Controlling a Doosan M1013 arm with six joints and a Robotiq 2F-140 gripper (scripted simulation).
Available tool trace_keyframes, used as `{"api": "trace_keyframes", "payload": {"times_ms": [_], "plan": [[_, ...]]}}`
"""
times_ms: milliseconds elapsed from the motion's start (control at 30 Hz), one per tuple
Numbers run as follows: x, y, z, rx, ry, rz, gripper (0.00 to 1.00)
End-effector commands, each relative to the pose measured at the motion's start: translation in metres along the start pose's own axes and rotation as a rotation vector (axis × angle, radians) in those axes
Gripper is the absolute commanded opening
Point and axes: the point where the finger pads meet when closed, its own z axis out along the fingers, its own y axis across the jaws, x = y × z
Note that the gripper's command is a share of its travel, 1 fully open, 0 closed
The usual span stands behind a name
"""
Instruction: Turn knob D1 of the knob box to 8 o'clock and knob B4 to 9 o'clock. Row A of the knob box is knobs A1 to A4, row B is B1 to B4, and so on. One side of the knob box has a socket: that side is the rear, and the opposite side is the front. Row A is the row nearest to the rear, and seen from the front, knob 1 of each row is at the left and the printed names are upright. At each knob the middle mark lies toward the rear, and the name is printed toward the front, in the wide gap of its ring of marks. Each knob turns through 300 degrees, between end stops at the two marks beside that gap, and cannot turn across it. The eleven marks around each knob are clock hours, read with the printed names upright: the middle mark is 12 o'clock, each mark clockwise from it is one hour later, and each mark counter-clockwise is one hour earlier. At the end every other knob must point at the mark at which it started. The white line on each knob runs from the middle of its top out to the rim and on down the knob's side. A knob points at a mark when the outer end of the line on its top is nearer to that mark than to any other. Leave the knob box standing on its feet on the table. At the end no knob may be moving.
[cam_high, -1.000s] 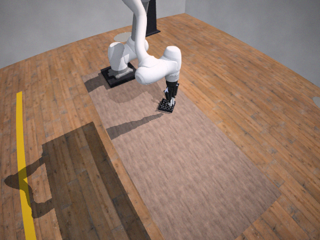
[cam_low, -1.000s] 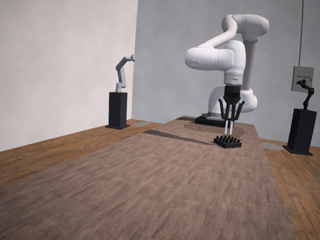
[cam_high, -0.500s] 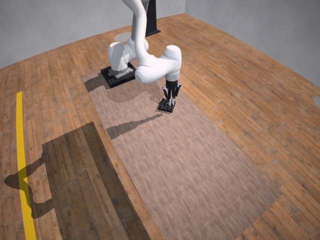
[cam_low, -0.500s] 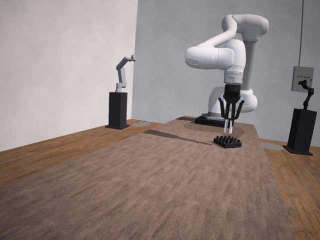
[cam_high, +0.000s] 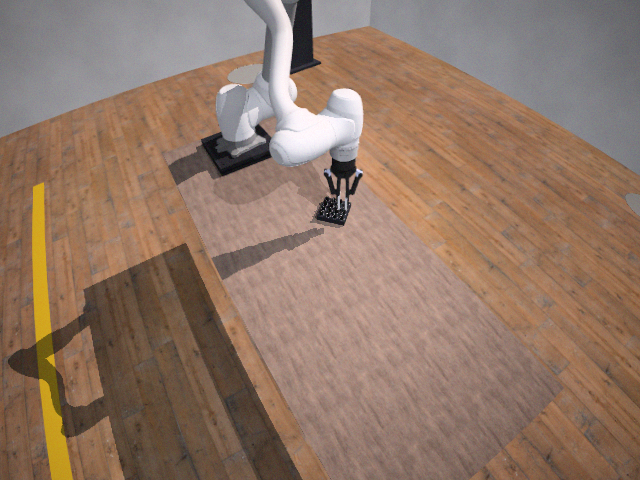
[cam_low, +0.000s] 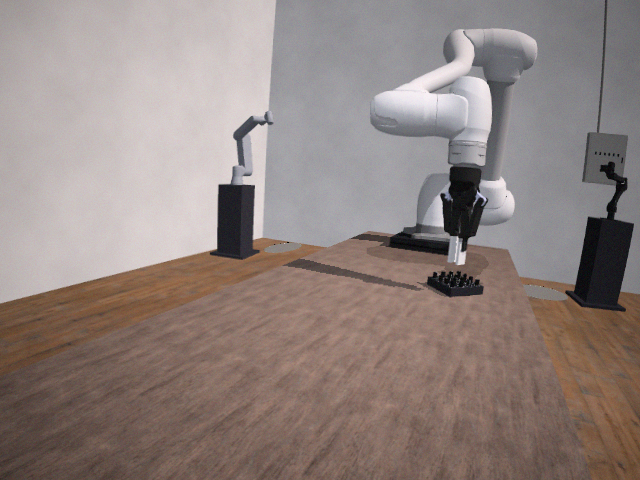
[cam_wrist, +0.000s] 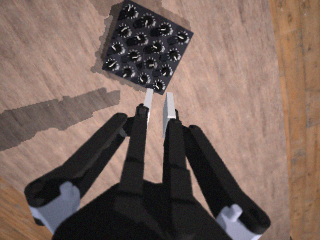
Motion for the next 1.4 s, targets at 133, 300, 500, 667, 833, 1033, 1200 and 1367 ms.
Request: {"api": "trace_keyframes", "payload": {"times_ms": [133,300,500,667,833,1033,1200,1367], "plan": [[0.0000,0.0000,-0.0032,0.007,-0.007,0.266,0.12],[0.0001,0.0000,-0.0035,0.007,-0.007,0.290,0.12],[0.0001,0.0000,-0.0035,0.007,-0.007,0.290,0.12],[0.0001,0.0000,-0.0035,0.007,-0.007,0.290,0.12],[0.0001,0.0000,-0.0035,0.007,-0.007,0.290,0.12],[0.0001,0.0000,-0.0035,0.007,-0.007,0.290,0.12],[0.0001,0.0000,-0.0035,0.007,-0.007,0.290,0.12],[0.0001,0.0000,-0.0035,0.007,-0.007,0.290,0.12]]}}
